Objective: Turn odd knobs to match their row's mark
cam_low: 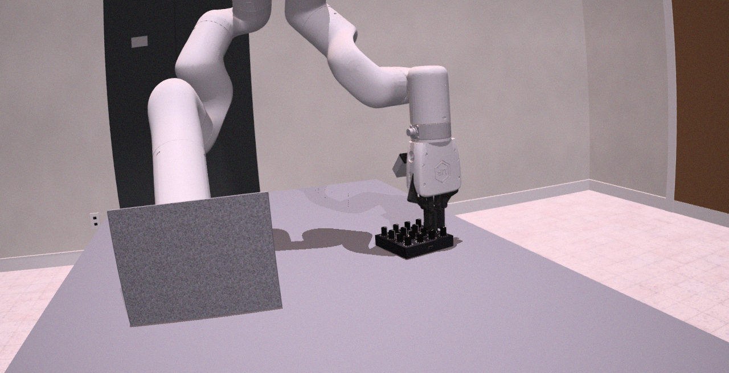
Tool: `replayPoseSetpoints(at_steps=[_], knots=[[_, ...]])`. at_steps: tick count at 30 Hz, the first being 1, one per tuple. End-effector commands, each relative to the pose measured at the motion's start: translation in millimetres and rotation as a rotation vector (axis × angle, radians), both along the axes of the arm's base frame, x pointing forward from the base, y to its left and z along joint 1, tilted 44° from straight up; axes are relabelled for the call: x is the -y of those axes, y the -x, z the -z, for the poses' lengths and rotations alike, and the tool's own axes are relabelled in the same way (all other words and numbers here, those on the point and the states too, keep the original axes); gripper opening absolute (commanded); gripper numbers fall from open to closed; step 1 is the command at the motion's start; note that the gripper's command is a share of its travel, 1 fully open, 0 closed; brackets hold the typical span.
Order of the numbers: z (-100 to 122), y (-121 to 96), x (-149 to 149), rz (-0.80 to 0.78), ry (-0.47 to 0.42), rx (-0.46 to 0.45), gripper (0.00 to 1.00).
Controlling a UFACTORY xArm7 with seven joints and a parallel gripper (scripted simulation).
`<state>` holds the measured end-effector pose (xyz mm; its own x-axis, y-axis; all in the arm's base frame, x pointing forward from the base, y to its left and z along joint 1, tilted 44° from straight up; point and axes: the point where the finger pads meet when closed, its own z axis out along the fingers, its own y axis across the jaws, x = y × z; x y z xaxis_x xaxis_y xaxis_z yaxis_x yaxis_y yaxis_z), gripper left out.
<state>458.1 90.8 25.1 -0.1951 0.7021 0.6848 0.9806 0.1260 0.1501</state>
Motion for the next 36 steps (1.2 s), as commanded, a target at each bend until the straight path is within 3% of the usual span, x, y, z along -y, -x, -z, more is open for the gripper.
replayPoseSetpoints(at_steps=[1,24,36], knots=[[-0.7,-1.3,2.0,0.015,0.001,-0.009,0.08],[-0.7,-1.3,2.0,0.180,-0.003,-0.171,0.08],[-0.7,-1.3,2.0,0.369,-0.009,-0.357,0.08]])
